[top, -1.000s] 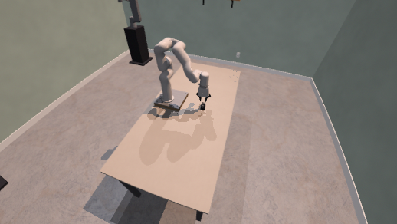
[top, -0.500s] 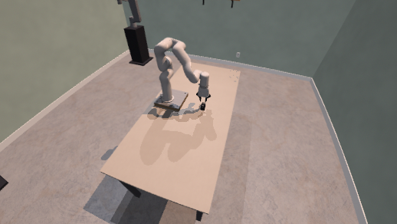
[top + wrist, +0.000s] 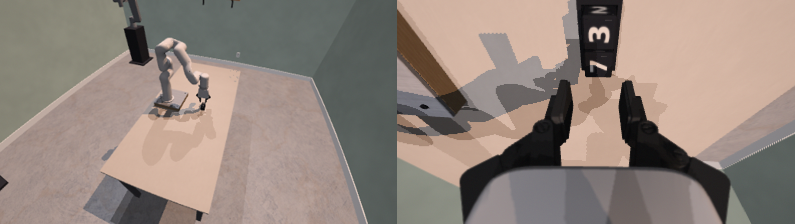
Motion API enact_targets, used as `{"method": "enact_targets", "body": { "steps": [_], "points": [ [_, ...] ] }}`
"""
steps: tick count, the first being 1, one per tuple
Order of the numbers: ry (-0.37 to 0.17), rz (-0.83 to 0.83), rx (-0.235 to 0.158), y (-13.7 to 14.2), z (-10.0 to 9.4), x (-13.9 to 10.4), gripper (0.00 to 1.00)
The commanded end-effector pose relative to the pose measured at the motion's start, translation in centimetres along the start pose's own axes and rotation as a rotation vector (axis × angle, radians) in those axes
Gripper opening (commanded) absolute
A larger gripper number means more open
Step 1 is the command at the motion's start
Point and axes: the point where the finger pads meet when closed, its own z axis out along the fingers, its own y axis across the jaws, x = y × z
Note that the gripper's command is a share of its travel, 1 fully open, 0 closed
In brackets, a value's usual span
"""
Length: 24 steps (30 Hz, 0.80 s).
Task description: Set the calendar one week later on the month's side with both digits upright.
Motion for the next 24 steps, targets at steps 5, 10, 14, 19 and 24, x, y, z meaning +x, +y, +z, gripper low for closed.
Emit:
{"method": "enact_targets", "body": {
  "steps": [5,10,14,19,24],
  "points": [
    [0.000,0.000,-0.004,0.2,1.2,0.0,0.47],
    [0.000,0.000,-0.004,0.2,1.9,0.0,0.47],
    [0.000,0.000,-0.004,0.2,2.5,-0.1,0.47],
    [0.000,0.000,-0.004,0.2,2.8,-0.1,0.47],
    [0.000,0.000,-0.004,0.2,3.3,-0.1,0.47]
  ]
}}
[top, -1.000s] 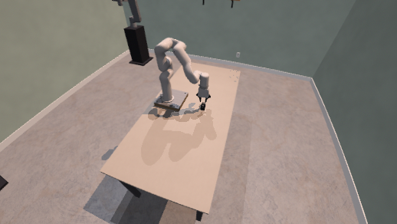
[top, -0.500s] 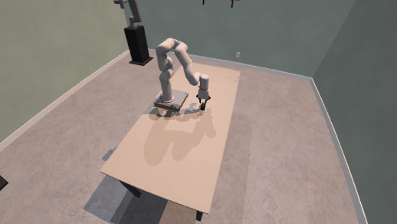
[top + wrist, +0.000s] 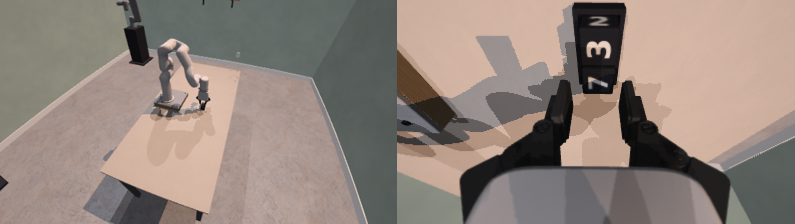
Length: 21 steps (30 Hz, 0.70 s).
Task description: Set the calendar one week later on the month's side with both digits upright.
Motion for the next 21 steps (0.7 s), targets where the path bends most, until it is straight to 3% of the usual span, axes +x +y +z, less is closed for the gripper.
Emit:
{"method": "enact_targets", "body": {
  "steps": [1,21],
  "points": [
    [0.000,0.000,-0.003,0.14,0.43,-0.02,0.47],
    [0.000,0.000,-0.003,0.14,0.67,-0.02,0.47]
  ]
}}
